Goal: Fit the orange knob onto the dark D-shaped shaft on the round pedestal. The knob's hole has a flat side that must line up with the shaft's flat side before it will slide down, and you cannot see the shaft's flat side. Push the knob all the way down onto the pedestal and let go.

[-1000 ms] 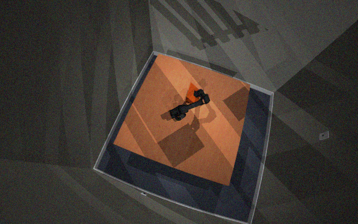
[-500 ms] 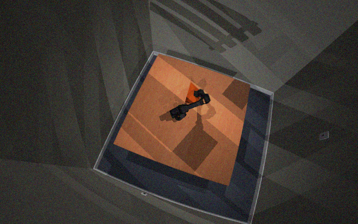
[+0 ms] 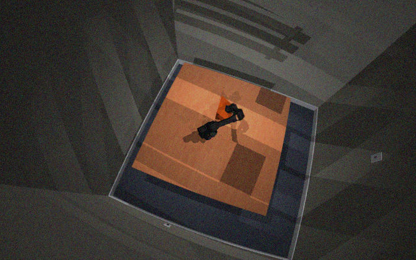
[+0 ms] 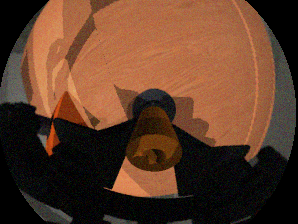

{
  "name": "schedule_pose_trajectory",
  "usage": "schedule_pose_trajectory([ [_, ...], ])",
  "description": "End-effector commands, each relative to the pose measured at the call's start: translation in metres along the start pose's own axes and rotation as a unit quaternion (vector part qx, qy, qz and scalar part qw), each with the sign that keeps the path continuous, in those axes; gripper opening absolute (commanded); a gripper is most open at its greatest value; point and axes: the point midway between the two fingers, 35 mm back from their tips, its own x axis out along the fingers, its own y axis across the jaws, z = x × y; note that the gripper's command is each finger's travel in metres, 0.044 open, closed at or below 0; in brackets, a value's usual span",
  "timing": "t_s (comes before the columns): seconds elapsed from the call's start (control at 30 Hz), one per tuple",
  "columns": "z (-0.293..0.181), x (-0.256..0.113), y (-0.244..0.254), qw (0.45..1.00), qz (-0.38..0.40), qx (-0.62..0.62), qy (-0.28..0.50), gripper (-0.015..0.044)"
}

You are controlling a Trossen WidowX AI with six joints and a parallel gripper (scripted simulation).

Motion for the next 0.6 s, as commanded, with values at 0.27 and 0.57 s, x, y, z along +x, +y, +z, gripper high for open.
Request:
schedule_pose_trajectory([
  [0.27, -0.0002, 0.0013, -0.0073, 1.000, -0.006, -0.019, 0.000, 0.0000],
  [0.57, 0.0000, 0.0021, -0.0082, 1.000, -0.006, -0.019, 0.000, 0.0000],
])
